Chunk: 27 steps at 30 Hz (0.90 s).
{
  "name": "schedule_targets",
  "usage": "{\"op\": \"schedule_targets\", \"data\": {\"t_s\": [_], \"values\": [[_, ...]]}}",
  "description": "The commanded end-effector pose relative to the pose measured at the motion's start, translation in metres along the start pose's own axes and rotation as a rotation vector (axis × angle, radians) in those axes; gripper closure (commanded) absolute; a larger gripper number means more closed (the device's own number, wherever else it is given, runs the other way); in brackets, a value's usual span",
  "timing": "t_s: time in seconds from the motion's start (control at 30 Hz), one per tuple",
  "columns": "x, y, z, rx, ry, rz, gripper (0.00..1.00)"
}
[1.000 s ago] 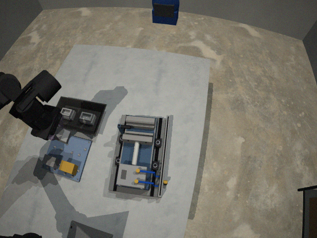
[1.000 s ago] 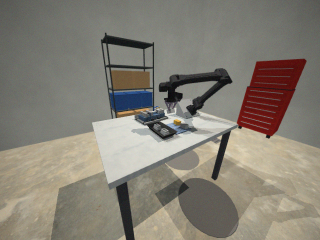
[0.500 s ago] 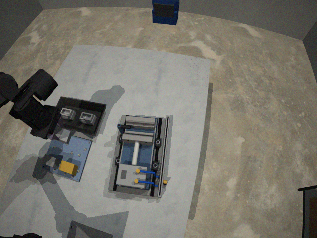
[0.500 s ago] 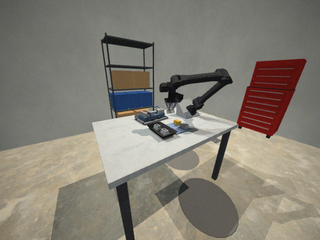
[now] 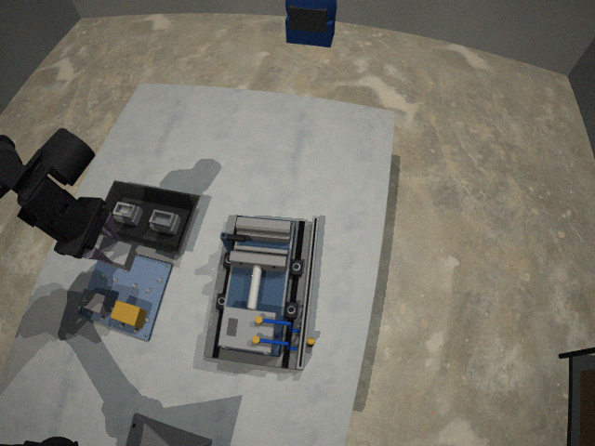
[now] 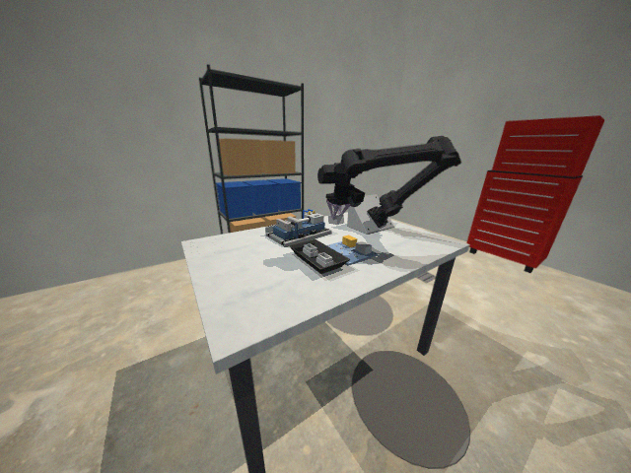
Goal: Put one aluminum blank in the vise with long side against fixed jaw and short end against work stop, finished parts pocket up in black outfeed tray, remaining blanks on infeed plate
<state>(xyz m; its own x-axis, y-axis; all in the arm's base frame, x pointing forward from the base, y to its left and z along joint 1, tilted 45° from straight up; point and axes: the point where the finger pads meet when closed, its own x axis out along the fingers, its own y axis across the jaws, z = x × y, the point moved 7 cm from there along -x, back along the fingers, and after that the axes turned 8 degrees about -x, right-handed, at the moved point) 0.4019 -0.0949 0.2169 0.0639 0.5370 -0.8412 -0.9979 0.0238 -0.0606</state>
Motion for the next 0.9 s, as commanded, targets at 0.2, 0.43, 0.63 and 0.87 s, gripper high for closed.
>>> {"op": "schedule_targets", "data": {"t_s": [0.2, 0.43, 0.63, 0.87], "values": [[-0.0132, -0.008, 0.0118, -0.002, 0.088, -0.037, 1.0], [-0.0105, -0.0067, 0.0162, 0.002, 0.14, -0.028, 1.0], [-0.0108, -0.0055, 0.0152, 0.009, 0.158, -0.029, 1.0], [-0.0135, -0.0058, 0.0136, 0.018, 0.171, -0.033, 1.0]]}}
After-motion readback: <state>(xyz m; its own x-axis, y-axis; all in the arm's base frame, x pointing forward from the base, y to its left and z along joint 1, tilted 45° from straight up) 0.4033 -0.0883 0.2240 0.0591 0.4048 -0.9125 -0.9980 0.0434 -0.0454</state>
